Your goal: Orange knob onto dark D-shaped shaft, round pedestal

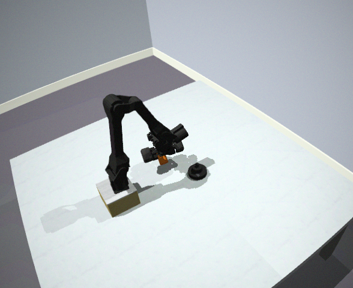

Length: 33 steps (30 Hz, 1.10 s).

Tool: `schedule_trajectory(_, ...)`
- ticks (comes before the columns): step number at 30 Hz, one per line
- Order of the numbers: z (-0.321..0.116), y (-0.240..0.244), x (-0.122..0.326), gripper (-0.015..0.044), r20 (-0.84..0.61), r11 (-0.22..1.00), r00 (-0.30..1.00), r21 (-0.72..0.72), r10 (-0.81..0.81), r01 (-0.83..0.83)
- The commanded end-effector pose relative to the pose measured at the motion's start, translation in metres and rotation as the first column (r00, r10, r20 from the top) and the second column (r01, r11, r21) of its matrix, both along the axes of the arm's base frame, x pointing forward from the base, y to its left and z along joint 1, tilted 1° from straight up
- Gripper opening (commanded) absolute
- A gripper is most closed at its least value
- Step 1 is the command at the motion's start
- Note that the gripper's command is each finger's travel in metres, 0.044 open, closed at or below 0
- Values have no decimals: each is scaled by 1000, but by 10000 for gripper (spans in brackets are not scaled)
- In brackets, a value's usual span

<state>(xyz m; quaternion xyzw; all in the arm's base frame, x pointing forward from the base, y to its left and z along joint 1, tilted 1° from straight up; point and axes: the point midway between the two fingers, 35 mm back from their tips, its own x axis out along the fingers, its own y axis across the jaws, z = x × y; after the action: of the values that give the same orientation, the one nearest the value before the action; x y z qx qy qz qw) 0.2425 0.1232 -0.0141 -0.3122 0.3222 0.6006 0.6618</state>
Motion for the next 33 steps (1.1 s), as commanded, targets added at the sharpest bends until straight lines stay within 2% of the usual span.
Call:
schedule_trajectory(1, 0, -5, -2, 179, 8, 997, 1000, 74, 5, -6)
schedule_trajectory(17, -1, -22, -3, 179, 28, 948, 1000, 317, 10, -18)
schedule_trajectory(33, -6, -37, -5, 179, 49, 842, 999, 539, 9, -34)
